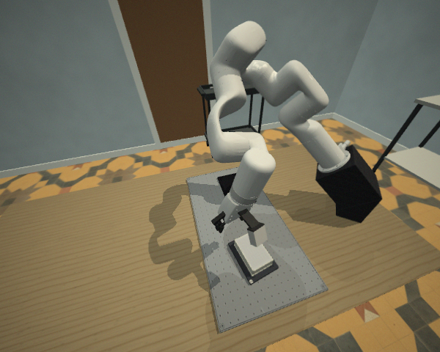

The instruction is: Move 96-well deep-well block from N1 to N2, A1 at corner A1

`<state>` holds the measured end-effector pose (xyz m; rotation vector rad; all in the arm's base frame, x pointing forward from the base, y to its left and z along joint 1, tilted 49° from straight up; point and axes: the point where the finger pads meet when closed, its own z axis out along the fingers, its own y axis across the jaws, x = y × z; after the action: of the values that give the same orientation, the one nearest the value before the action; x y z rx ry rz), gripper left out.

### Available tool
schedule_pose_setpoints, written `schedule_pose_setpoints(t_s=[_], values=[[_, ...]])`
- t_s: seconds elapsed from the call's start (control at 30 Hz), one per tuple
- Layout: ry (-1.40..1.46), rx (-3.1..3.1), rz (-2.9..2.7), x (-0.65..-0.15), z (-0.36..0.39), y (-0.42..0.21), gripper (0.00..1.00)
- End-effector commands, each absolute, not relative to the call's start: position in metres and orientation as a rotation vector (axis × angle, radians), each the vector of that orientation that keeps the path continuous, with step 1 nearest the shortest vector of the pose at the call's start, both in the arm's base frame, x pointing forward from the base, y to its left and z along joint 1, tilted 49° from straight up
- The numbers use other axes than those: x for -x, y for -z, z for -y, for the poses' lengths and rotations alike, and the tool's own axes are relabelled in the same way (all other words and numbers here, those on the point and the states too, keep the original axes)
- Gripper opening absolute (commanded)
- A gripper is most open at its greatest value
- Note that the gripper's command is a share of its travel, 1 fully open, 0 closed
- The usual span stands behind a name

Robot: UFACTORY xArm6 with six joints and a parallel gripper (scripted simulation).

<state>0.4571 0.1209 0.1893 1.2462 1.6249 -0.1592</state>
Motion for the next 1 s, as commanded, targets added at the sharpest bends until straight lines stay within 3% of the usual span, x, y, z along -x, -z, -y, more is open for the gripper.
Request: schedule_pose_setpoints(t_s=[0.0, 0.97], values=[[0.128, -1.329, -1.653, -0.457, -0.125, -0.17, 1.0], [0.076, -1.544, -1.695, -0.444, -0.138, -0.087, 1.0]])
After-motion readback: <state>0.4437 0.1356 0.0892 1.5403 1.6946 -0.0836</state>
